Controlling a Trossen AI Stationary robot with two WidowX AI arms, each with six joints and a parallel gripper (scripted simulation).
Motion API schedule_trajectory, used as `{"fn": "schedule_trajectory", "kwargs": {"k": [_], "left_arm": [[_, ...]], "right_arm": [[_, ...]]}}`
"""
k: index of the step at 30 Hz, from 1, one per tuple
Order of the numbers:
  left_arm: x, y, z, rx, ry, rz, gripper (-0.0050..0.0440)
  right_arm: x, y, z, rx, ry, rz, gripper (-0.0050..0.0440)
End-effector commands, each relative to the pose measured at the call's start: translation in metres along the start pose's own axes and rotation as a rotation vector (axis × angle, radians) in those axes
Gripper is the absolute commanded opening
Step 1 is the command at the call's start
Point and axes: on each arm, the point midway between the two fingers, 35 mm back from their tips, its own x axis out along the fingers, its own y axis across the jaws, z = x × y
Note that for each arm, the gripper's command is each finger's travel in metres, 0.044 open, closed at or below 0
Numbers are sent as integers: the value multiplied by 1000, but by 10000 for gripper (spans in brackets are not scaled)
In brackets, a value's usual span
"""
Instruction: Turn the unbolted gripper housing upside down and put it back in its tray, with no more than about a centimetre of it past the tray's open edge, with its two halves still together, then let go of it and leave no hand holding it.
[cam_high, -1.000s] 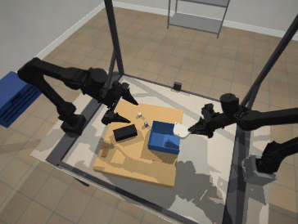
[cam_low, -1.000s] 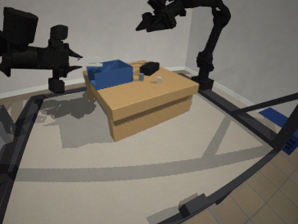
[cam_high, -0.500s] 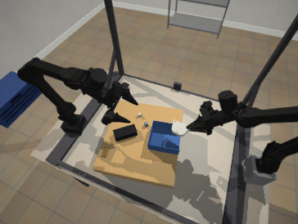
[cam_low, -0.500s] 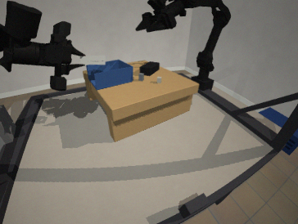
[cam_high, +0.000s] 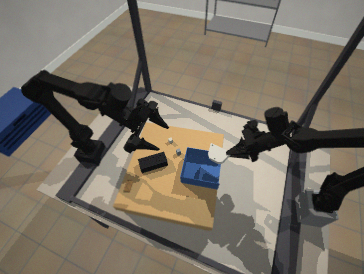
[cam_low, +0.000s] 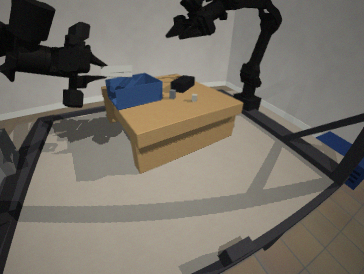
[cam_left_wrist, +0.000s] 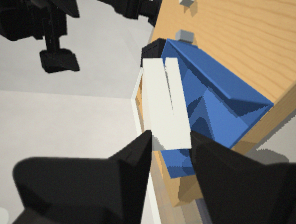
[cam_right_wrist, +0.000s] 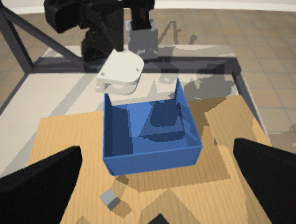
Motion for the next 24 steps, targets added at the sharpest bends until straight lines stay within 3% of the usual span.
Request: {"fn": "schedule_trajectory", "kwargs": {"k": [1,24], "left_arm": [[-1,13,9,-37,-21,9,118],[-1,22,20,-80,-38,-27,118]], "right_arm": [[-7,-1,8,-3,-26,-4,436],[-7,-1,8,-3,-26,-4,436]]}}
